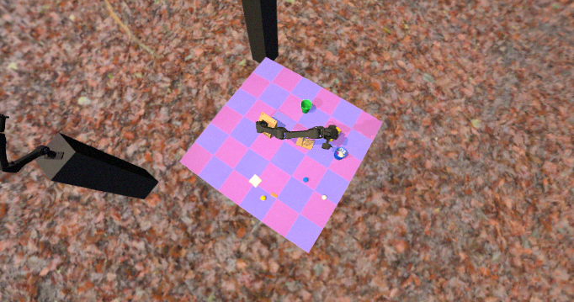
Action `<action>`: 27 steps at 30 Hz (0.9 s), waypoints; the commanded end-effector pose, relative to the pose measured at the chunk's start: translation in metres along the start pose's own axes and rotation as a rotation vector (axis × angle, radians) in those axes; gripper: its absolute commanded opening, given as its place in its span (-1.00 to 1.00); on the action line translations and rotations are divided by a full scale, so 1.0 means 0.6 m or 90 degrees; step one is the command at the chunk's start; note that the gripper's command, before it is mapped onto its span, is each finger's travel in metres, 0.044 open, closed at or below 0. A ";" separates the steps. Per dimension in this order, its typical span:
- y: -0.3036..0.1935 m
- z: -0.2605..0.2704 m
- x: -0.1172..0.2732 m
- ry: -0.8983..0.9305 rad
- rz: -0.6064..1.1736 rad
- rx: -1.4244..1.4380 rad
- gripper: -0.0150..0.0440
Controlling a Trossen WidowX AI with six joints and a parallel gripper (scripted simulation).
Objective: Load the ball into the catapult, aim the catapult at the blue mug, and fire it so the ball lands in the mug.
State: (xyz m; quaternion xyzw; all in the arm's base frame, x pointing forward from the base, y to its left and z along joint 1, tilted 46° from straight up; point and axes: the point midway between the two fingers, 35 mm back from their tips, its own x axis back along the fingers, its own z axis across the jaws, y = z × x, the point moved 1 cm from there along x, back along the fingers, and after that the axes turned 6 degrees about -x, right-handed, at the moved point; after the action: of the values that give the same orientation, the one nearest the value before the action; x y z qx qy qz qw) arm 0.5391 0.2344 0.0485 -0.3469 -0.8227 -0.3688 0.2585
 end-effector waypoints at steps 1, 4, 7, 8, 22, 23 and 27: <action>0.004 0.003 0.004 0.005 -0.005 -0.005 1.00; 0.004 0.003 0.004 0.005 -0.005 -0.005 1.00; 0.004 0.003 0.004 0.005 -0.005 -0.005 1.00; 0.004 0.003 0.004 0.005 -0.005 -0.005 1.00; 0.001 0.002 0.002 0.001 -0.002 0.000 1.00; 0.001 0.002 0.002 0.001 -0.002 0.000 1.00; 0.001 0.002 0.002 0.001 -0.002 0.000 1.00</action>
State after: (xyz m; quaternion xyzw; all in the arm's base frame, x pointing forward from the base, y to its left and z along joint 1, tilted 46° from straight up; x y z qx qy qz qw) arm 0.5387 0.2359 0.0487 -0.3456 -0.8228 -0.3698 0.2585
